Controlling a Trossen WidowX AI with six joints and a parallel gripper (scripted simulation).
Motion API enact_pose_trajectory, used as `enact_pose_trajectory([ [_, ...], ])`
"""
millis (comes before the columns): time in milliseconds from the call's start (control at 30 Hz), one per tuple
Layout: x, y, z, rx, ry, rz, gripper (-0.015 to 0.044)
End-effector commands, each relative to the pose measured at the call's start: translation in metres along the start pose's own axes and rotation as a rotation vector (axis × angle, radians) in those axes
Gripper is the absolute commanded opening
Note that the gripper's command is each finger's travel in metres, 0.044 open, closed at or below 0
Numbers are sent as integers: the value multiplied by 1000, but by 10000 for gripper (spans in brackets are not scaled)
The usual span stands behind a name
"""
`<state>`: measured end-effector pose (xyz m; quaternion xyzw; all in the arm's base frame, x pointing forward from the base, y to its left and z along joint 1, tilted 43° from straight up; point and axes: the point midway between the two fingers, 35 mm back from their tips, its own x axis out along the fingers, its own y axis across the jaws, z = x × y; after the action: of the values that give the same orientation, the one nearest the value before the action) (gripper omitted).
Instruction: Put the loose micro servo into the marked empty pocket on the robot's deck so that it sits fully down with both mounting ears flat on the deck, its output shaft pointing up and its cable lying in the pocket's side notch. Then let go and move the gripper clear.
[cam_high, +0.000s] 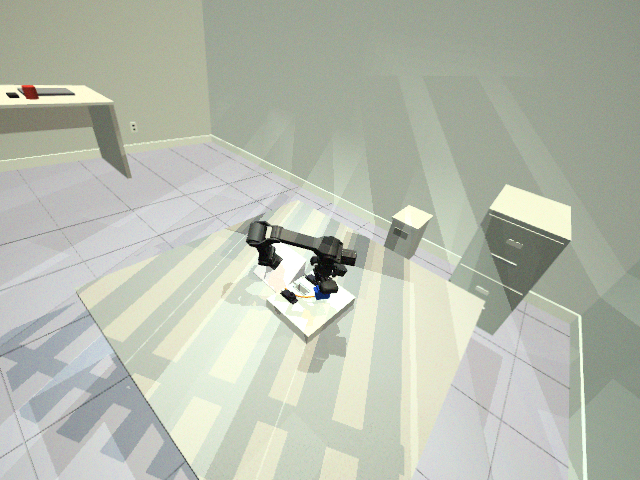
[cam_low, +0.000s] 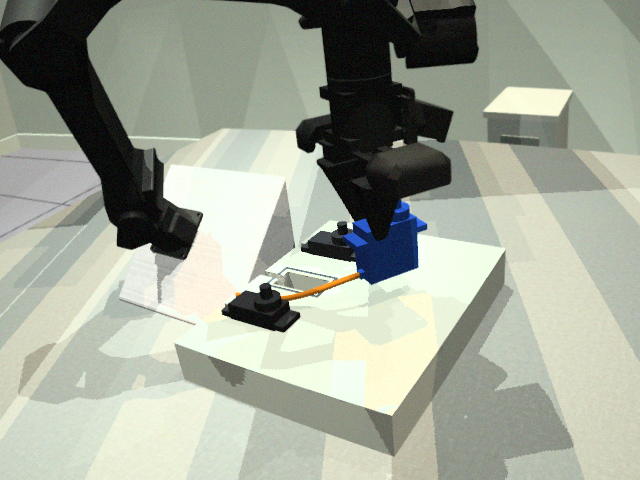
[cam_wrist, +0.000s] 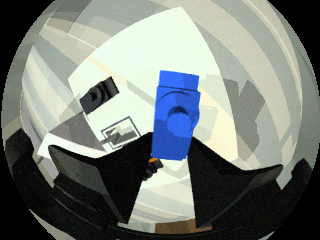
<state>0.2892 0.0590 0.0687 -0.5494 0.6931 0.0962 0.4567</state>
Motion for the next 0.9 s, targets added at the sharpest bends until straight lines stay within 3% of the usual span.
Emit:
enact_pose_trajectory([
  [0,-2,0,-1,68,-1,-7,0],
  [867,-2,0,-1,963,-4,-6,0],
])
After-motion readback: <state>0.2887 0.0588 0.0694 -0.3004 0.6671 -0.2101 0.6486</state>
